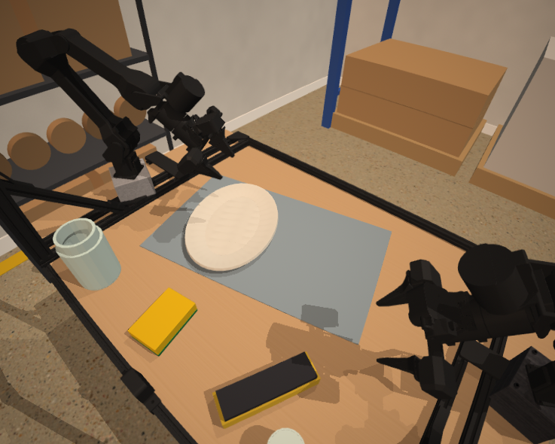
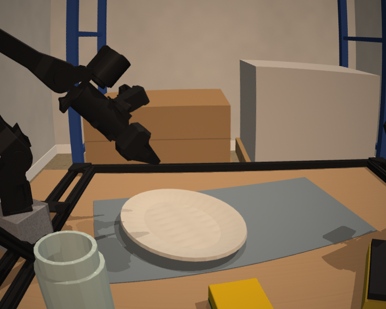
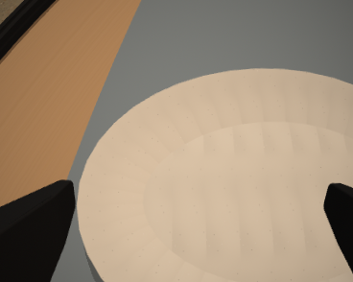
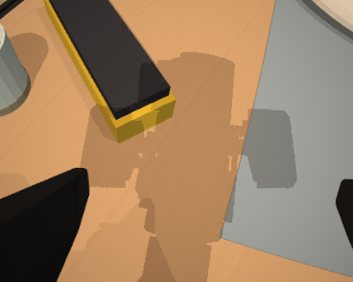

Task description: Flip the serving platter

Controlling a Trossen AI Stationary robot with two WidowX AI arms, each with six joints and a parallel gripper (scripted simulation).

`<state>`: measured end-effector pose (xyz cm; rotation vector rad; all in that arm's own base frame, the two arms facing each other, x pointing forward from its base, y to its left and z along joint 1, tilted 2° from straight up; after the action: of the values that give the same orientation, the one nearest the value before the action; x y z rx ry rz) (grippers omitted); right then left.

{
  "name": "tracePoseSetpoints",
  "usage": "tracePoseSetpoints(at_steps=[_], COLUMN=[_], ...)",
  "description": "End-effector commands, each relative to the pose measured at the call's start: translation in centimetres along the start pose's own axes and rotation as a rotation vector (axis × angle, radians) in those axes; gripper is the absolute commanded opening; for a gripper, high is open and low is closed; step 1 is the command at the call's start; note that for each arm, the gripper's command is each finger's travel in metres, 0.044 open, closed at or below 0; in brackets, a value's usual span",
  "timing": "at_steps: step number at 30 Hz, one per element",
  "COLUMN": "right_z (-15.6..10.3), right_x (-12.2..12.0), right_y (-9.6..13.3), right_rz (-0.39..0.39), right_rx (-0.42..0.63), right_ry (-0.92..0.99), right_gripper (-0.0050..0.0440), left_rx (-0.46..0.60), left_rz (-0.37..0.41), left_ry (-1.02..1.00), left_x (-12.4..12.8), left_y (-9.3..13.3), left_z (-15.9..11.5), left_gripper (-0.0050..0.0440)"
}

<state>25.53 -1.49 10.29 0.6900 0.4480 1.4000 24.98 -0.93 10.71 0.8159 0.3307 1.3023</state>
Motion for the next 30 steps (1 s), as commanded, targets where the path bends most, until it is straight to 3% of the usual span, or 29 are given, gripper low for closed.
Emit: tracePoseSetpoints(at_steps=[1, 6, 12, 14, 21, 29, 30], right_z=[-0.8, -0.5, 6.8, 6.8, 14.0, 17.1, 17.1], right_x=[0.5, 0.4, -2.5, -2.5, -9.7, -20.7, -20.7], right_y=[-0.4, -0.5, -3.5, -3.5, -6.8, -9.4, -9.4], right_rz=[0.002, 0.005, 0.075, 0.075, 0.135, 0.161, 0.161], right_rx=[0.023, 0.019, -0.114, -0.114, -0.305, -0.493, -0.493], right_ry=[-0.066, -0.069, -0.156, -0.156, -0.193, -0.158, -0.158], right_gripper=[0.0440, 0.0440, 0.0440, 0.0440, 0.0440, 0.0440, 0.0440], left_rx=[0.003, 0.003, 0.022, 0.022, 0.016, -0.022, -0.022], left_rz=[0.023, 0.022, -0.005, -0.005, -0.028, -0.027, -0.027], left_ry=[0.111, 0.099, -0.291, -0.291, -0.775, -1.288, -1.288], left_x=[-0.1, -0.3, -4.0, -4.0, -7.9, -11.1, -11.1], left_y=[-1.1, -1.1, -1.0, -1.0, -0.4, 0.6, 0.6], left_z=[-0.6, -0.6, -1.6, -1.6, -3.3, -5.3, -5.3], left_gripper=[0.0440, 0.0440, 0.0440, 0.0440, 0.0440, 0.0440, 0.0440])
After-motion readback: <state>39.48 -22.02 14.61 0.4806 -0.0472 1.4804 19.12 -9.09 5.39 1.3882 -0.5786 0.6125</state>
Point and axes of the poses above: on each arm, the point midway between the two fingers, 35 mm back from their tips, its own y axis back along the fingers, its own x axis across the jaws, z = x × y, the point moved 3 cm from there along y, back along the fingers, and after that the axes turned 15 degrees about -y, right-handed, at the moved point
